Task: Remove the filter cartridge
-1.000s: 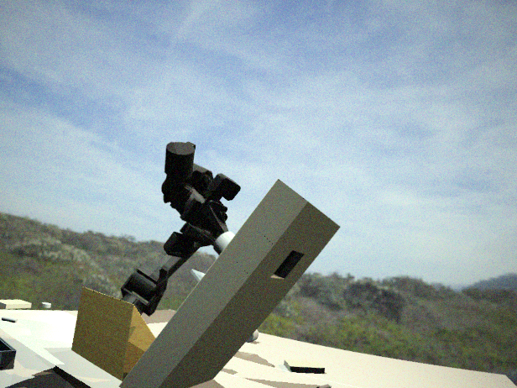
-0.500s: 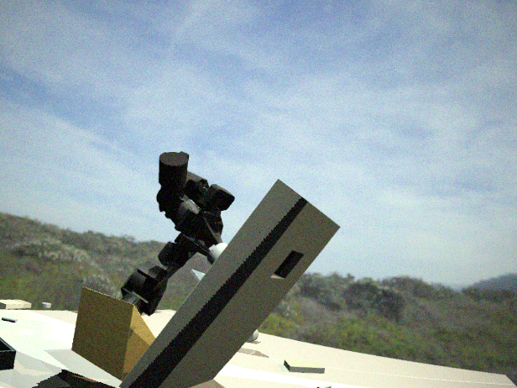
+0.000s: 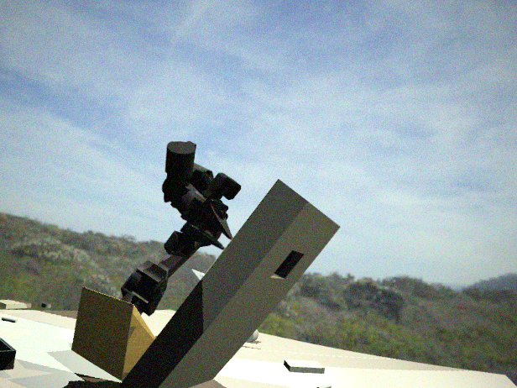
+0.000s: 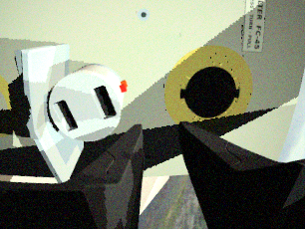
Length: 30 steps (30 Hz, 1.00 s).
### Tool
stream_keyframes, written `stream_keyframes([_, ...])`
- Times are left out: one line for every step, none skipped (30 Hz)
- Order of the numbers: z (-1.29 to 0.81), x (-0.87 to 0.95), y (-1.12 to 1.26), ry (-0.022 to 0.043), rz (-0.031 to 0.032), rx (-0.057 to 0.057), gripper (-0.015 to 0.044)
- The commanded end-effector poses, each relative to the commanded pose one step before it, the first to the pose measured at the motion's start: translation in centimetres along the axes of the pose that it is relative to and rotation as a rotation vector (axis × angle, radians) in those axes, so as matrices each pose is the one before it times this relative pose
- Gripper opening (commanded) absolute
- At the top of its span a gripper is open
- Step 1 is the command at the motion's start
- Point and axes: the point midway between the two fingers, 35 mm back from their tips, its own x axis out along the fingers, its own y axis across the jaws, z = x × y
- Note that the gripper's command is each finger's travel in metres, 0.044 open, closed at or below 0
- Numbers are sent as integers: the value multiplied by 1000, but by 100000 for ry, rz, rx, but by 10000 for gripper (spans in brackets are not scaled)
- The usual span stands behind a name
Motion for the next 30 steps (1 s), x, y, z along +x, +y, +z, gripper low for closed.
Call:
stream_keyframes([25,-489,-4034,-196,-579,-657,100])
stream_keyframes([3,-50,-524,-8,-10,-3,100])
stream_keyframes([2,-16,-174,-3,-4,-1,100])
stream_keyframes([0,0,0,0,0,0,100])
stream_keyframes([0,0,0,0,0,0,100])
stream_keyframes([0,0,0,0,0,0,100])
stream_keyframes([0,0,0,0,0,0,100])
stream_keyframes([0,0,0,0,0,0,100])
stream_keyframes([0,0,0,0,0,0,100])
stream_keyframes([0,0,0,0,0,0,100])
stream_keyframes([0,0,0,0,0,0,100])
stream_keyframes([-9,-69,-117,15,9,-11,126])
stream_keyframes([-25,-209,-349,43,25,-34,152])
stream_keyframes([-38,-353,-571,63,37,-55,178])
stream_keyframes([-41,-448,-697,66,36,-67,205])
stream_keyframes([-35,-456,-679,51,25,-65,231])
stream_keyframes([-28,-462,-658,37,14,-63,257])
stream_keyframes([-21,-467,-637,22,2,-62,283])
stream_keyframes([-14,-471,-616,9,-11,-60,310])
stream_keyframes([-7,-475,-594,-5,-24,-59,336])
stream_keyframes([1,-477,-571,-18,-37,-58,362])
stream_keyframes([6,-382,-440,-24,-39,-46,388])
stream_keyframes([6,-230,-258,-18,-28,-27,415])
stream_keyframes([2,-77,-85,-7,-10,-9,440])
stream_keyframes([-7,70,135,58,471,1937,414])
stream_keyframes([-26,210,405,218,1414,5806,387])
stream_keyframes([-73,350,675,511,2352,9655,361])
stream_keyframes([-151,426,811,868,2820,11655,335])
stream_keyframes([-228,432,794,1142,2763,11617,309])
stream_keyframes([-303,437,770,1413,2678,11578,305])
